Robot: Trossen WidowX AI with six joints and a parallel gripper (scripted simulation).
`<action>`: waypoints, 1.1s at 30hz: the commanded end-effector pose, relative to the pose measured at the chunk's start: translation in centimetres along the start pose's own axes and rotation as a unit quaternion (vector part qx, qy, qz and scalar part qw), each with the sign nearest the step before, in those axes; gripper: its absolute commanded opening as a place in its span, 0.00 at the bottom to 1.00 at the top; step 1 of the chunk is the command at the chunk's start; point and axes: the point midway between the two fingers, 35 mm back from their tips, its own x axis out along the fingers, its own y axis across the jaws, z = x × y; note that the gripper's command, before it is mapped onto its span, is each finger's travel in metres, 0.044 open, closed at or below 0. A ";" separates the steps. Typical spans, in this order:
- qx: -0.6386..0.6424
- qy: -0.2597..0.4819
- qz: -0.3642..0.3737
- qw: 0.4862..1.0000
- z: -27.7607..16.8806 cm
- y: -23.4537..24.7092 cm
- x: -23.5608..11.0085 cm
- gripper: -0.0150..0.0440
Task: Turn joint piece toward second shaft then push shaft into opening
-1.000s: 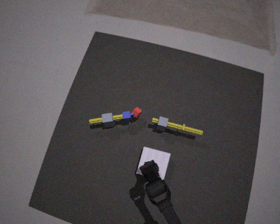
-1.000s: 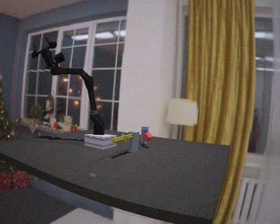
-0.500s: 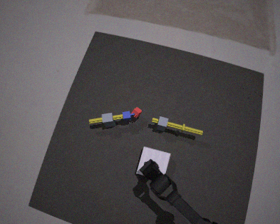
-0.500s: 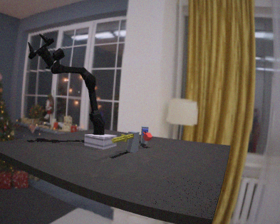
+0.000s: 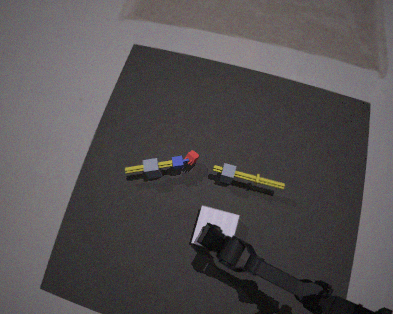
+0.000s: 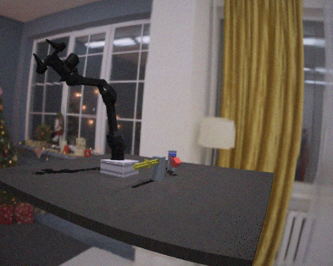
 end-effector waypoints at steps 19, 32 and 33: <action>-0.002 0.229 -0.128 0.965 -23.1 -2.5 -4.6 1.00; -0.043 0.386 -0.170 0.906 -35.4 -2.0 -12.5 1.00; -0.045 0.398 -0.171 0.900 -36.2 -1.9 -13.2 1.00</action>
